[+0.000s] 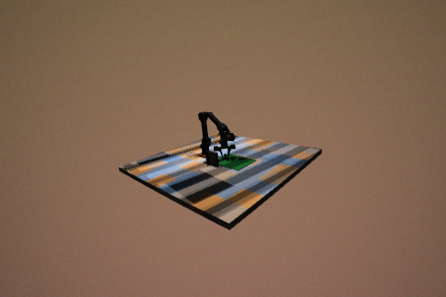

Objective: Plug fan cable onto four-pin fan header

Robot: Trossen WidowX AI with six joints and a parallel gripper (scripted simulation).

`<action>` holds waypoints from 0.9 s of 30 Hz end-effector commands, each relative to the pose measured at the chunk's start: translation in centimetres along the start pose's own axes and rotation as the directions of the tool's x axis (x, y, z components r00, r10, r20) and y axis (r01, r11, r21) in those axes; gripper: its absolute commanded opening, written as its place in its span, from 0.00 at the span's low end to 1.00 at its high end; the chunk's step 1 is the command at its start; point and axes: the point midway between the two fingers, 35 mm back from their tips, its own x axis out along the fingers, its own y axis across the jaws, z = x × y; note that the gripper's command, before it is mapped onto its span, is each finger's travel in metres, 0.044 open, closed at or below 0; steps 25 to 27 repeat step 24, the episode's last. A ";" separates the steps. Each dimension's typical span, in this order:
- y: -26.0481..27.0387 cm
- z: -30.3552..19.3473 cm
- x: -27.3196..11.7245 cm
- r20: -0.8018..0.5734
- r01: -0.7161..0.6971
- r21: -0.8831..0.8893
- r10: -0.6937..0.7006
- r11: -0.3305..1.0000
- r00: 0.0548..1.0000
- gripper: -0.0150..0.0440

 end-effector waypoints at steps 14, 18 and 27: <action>0.0 0.0 -5.5 0.002 -0.003 0.005 0.003 1.000 1.000 0.69; -0.8 2.8 -5.6 0.005 -0.002 0.005 0.002 1.000 1.000 0.69; -1.1 9.7 -5.7 0.012 -0.001 0.005 0.001 1.000 1.000 0.69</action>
